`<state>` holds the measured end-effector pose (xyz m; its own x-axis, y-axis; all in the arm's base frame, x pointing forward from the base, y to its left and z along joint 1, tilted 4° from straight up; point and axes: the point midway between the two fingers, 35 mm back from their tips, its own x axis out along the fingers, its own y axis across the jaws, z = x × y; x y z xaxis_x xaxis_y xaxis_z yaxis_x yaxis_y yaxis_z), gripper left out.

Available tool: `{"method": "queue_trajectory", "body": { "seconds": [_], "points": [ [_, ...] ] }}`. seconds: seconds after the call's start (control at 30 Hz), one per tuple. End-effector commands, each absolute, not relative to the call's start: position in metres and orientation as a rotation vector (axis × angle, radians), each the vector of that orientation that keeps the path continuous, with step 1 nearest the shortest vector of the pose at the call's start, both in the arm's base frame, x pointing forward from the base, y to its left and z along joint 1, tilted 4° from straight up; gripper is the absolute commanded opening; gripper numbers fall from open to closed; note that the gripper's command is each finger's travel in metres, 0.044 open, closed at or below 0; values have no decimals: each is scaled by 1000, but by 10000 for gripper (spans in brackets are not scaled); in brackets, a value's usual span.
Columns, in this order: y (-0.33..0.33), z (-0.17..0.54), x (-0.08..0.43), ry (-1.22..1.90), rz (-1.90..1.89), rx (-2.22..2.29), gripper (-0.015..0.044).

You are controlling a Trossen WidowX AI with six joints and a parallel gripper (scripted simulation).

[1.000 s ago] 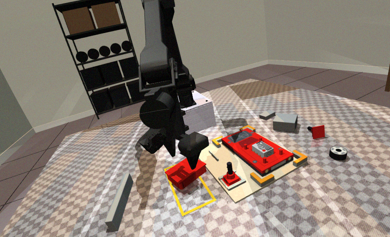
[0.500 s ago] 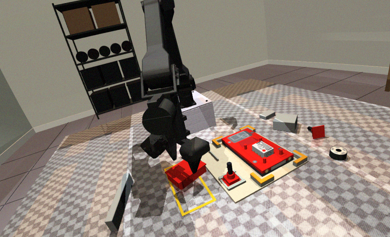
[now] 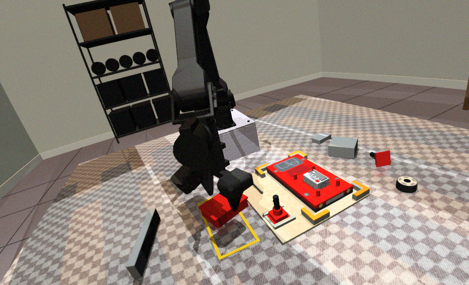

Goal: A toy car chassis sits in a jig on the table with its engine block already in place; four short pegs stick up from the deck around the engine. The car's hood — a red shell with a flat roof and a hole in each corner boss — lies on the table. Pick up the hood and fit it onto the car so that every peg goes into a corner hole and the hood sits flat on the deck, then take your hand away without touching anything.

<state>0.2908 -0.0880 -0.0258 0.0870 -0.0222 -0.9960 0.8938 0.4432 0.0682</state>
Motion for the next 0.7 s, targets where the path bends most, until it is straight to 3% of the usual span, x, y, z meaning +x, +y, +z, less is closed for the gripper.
{"method": "queue_trajectory", "body": {
  "seconds": [0.0,0.67],
  "points": [
    [-87,-28,291,1305,-832,885,440],
    [-87,-38,292,1305,-832,885,440]
  ]
}}
